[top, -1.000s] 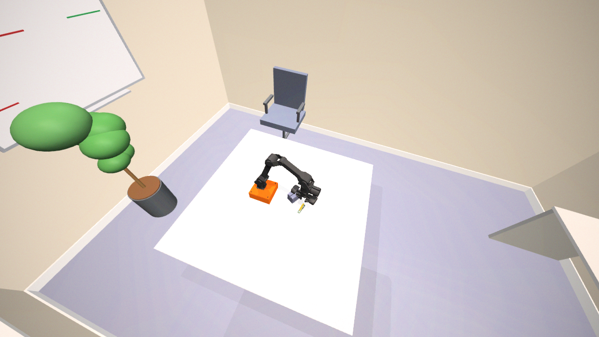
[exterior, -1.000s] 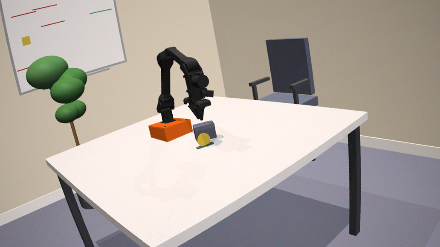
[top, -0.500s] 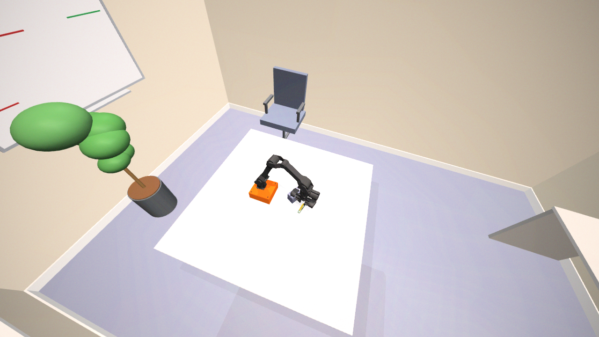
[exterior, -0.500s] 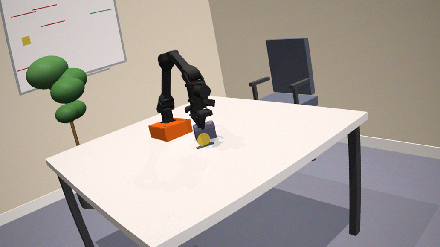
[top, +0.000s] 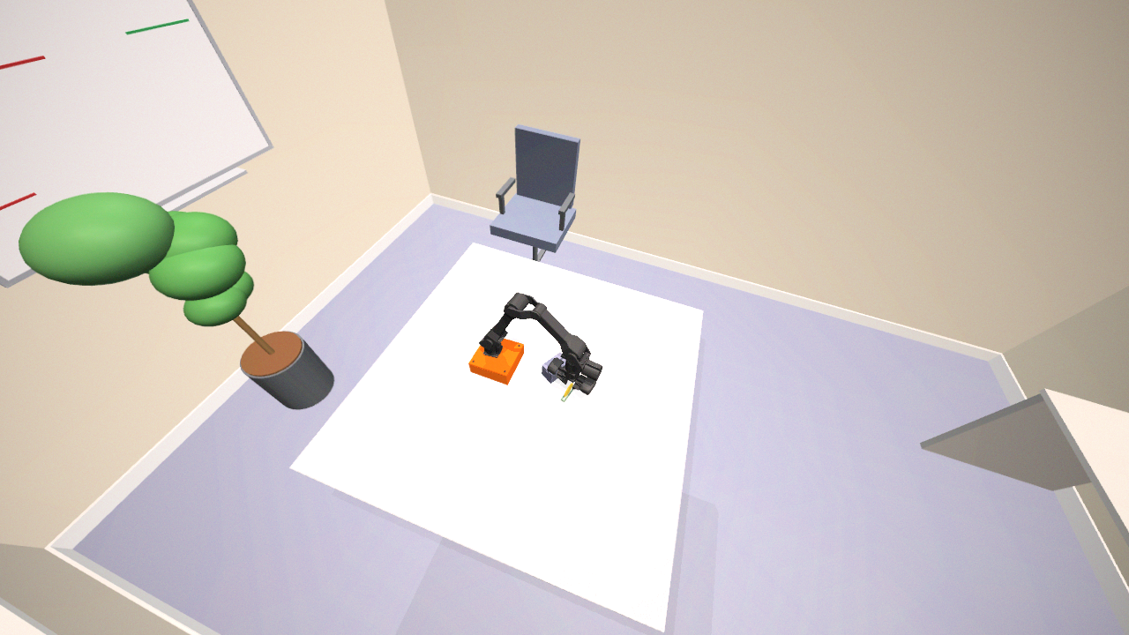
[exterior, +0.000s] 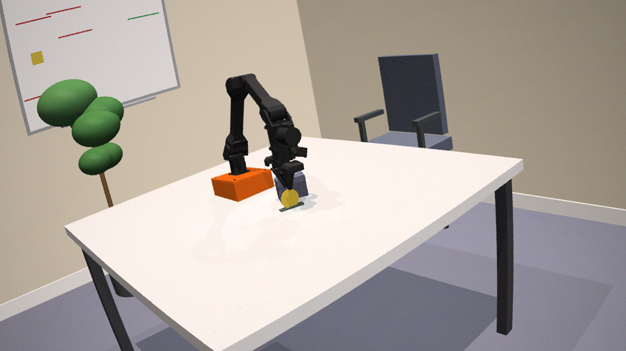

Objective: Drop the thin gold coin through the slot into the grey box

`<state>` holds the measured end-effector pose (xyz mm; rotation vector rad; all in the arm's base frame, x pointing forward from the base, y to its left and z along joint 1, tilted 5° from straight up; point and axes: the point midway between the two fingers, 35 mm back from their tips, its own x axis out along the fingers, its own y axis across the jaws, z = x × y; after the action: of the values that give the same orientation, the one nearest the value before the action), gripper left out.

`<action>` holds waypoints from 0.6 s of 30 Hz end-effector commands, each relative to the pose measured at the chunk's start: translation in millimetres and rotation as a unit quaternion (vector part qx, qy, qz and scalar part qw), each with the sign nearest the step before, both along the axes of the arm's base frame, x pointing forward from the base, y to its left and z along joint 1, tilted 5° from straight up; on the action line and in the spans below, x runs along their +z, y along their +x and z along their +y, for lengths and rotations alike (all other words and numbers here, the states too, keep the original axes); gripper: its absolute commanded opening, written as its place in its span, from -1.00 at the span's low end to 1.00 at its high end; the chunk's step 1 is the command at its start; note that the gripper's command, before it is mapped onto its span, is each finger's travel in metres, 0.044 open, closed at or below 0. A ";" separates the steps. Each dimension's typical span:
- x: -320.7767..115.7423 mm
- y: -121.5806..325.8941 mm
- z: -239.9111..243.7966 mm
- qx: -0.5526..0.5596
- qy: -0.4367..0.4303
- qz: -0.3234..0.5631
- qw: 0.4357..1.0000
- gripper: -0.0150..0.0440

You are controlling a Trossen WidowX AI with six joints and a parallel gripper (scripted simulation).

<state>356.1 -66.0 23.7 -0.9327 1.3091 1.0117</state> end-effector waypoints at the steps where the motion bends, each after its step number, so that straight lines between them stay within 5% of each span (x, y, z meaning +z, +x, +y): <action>1: -11.5 -1.0 0.1 -0.001 -0.001 0.006 1.000 0.05; 18: -39.4 -1.5 2.0 -0.001 -0.001 0.006 1.000 0.05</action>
<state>356.5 -64.2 -5.9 -0.9335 1.3090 1.0129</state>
